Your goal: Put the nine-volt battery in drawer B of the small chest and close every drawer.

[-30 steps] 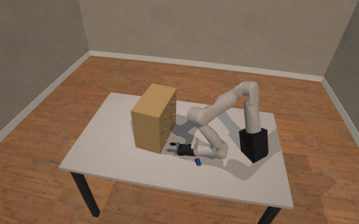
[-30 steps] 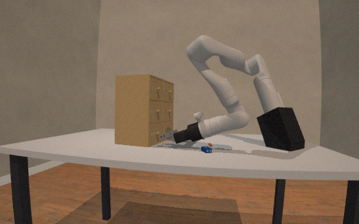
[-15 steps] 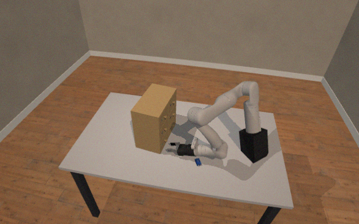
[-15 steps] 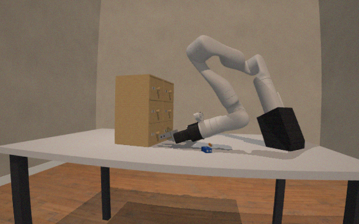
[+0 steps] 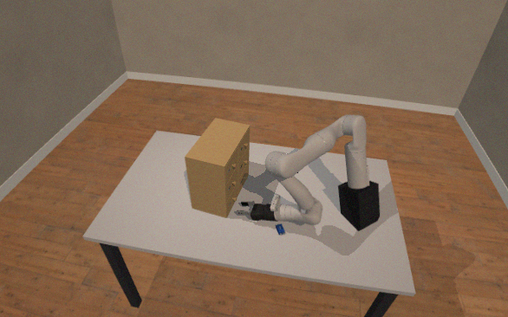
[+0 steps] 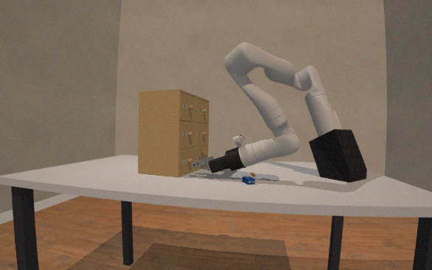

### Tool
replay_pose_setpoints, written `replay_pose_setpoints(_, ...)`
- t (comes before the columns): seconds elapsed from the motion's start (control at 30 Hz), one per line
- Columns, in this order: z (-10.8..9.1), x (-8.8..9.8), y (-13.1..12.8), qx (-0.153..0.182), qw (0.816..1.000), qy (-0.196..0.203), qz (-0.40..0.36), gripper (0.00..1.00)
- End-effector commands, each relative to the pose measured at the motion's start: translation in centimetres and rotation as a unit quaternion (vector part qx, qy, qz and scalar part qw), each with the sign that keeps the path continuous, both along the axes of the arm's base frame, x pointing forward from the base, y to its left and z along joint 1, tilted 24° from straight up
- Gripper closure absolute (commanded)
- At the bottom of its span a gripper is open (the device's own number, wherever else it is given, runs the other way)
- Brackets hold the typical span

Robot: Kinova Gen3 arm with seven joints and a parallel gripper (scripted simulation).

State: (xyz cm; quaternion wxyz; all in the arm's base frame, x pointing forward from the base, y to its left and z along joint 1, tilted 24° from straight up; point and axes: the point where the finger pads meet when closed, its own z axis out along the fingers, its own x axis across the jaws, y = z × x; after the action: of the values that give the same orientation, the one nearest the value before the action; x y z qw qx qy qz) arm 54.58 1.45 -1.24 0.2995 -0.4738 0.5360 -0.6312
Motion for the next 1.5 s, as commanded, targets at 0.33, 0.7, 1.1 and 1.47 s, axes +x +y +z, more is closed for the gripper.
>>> replay_pose_setpoints(0.33,0.1,0.0,0.1,0.000,1.000,-0.001,0.000,0.00)
replay_pose_setpoints(0.7,0.1,0.0,0.1,0.000,1.000,-0.001,0.000,0.00)
replay_pose_setpoints(1.1,0.1,0.0,0.1,0.000,1.000,-0.001,0.000,0.00)
replay_pose_setpoints(1.47,2.3,-0.4,0.9,0.000,1.000,-0.001,0.000,0.00)
